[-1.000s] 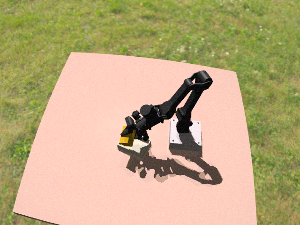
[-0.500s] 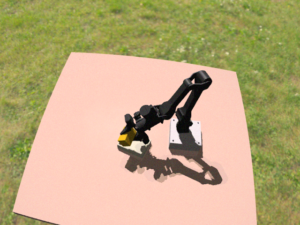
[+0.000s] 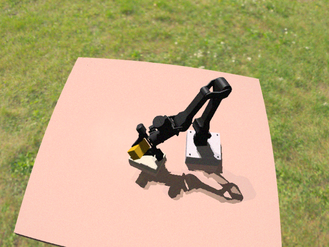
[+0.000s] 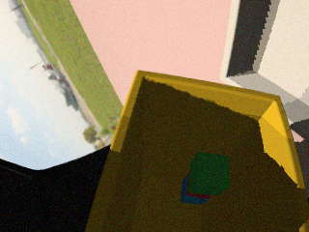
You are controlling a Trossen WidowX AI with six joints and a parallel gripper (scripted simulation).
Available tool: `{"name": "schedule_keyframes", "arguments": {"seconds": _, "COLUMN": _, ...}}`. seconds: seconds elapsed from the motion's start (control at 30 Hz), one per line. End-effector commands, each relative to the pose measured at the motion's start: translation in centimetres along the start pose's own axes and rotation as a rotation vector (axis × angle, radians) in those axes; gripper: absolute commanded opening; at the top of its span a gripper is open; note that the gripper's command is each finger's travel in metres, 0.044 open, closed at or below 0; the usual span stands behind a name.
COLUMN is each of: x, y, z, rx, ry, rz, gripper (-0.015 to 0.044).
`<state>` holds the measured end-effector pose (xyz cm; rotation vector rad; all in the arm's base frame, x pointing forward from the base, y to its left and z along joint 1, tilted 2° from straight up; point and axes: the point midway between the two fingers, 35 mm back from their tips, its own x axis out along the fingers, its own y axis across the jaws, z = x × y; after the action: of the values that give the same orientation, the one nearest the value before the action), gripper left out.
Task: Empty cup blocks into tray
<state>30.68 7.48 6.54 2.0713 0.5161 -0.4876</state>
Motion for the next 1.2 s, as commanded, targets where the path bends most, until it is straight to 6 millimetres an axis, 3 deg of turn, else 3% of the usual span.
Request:
{"name": "schedule_keyframes", "arguments": {"seconds": 0.0, "x": 0.09, "y": 0.22, "z": -0.16, "rx": 0.104, "ry": 0.004, "rz": 0.007, "gripper": 0.0000}}
{"name": "schedule_keyframes", "arguments": {"seconds": 1.0, "x": 0.49, "y": 0.12, "z": -0.17, "rx": 0.760, "ry": 0.006, "rz": 0.005, "gripper": 0.0000}}
{"name": "schedule_keyframes", "arguments": {"seconds": 1.17, "x": 0.51, "y": 0.10, "z": -0.19, "rx": 0.792, "ry": 0.007, "rz": 0.005, "gripper": 0.0000}}
